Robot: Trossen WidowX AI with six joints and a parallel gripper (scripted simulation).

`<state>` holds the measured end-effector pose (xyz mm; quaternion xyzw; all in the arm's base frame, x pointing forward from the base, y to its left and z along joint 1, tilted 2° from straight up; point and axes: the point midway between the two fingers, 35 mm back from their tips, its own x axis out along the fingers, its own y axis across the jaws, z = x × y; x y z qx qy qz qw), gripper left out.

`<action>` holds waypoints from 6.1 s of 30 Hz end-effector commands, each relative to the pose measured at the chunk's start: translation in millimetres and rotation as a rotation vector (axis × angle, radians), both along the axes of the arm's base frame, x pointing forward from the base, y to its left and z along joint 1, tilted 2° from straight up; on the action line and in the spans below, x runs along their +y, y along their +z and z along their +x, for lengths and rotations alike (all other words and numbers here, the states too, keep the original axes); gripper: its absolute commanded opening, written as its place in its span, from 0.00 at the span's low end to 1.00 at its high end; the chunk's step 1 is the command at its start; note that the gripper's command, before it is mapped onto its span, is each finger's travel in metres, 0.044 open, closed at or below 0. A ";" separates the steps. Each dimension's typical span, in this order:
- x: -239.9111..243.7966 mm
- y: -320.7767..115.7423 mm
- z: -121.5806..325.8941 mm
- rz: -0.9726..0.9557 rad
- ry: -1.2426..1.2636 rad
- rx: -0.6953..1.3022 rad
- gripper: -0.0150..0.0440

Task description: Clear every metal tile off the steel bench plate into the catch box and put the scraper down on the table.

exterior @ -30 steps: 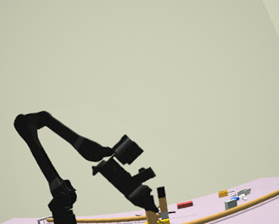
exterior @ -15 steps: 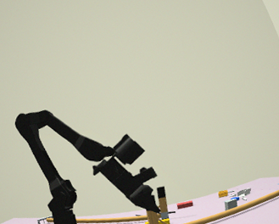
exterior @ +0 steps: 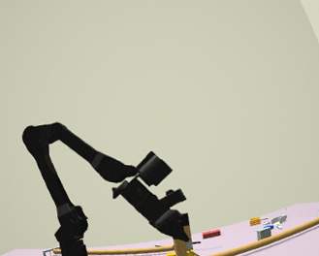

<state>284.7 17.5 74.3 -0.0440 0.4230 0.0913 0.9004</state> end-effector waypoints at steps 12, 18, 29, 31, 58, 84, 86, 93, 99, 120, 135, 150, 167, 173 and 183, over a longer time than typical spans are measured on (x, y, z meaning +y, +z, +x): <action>-0.6 9.3 26.3 0.001 -0.012 -0.019 0.25; -0.2 10.4 35.7 0.001 -0.015 -0.020 0.25; 1.8 11.3 52.8 0.001 -0.020 -0.021 0.25; 2.4 11.3 55.9 0.001 -0.021 -0.021 0.25; 19.1 8.9 90.8 0.003 -0.031 -0.024 0.25; 22.1 12.7 132.3 0.003 -0.032 -0.028 0.25; 22.6 13.4 135.4 0.003 -0.032 -0.028 0.25; 24.6 15.8 146.7 0.003 -0.032 -0.029 0.25; 26.4 17.6 156.3 0.004 -0.032 -0.030 0.25; 33.4 22.2 188.8 0.004 -0.032 -0.032 0.25; 38.8 23.8 211.1 0.005 -0.032 -0.034 0.25; 44.5 24.0 232.4 0.005 -0.032 -0.036 0.25; 45.6 20.3 232.9 0.005 -0.028 -0.027 0.25; 45.2 21.3 231.6 0.006 -0.028 -0.030 0.25; 41.2 24.8 218.0 0.006 -0.029 -0.030 0.25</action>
